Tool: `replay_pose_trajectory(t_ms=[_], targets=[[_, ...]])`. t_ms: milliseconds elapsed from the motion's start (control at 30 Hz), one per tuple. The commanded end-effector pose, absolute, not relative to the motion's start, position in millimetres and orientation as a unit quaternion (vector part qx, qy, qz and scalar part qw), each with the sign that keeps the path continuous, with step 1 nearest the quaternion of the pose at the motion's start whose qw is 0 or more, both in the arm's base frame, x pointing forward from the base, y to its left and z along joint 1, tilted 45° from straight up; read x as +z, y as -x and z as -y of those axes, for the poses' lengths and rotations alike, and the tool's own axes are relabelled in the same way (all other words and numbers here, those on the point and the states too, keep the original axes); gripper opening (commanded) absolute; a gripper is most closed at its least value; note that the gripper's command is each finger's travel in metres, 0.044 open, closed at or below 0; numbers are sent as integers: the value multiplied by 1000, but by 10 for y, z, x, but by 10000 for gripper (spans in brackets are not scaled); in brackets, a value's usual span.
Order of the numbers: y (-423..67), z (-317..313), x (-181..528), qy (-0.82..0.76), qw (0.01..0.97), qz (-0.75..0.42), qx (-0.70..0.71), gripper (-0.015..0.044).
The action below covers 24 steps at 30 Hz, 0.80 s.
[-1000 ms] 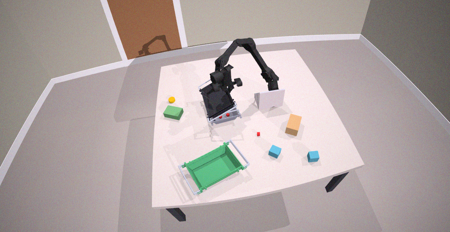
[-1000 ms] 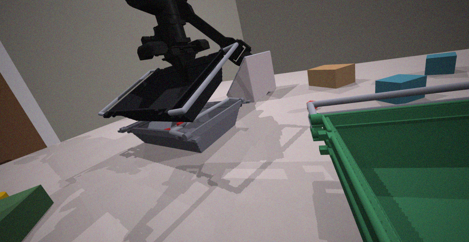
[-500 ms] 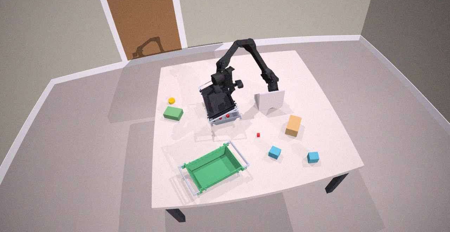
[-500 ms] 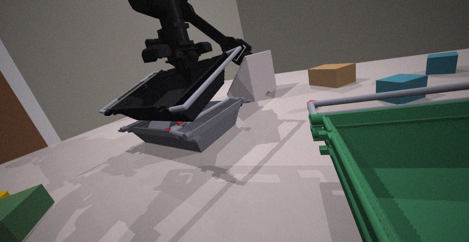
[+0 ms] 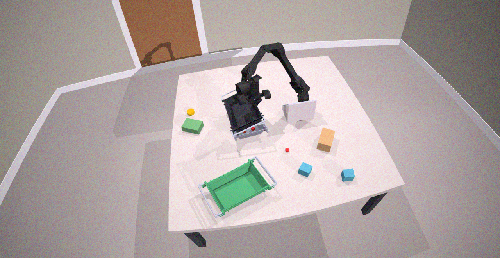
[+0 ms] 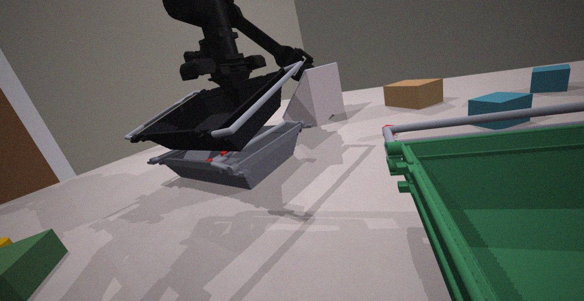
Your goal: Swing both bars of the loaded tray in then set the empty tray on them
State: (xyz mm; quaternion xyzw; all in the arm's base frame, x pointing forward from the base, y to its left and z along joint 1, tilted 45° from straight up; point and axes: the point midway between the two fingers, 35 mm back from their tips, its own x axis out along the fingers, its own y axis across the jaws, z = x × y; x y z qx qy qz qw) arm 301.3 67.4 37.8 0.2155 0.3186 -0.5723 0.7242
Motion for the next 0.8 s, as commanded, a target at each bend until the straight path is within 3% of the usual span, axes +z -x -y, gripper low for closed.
replay_pose_trajectory(t_ms=[0,767], targets=[[-2982,-616,351,-214,719,-320,-579,0],[-2957,-553,296,-213,719,-320,-579,0]])
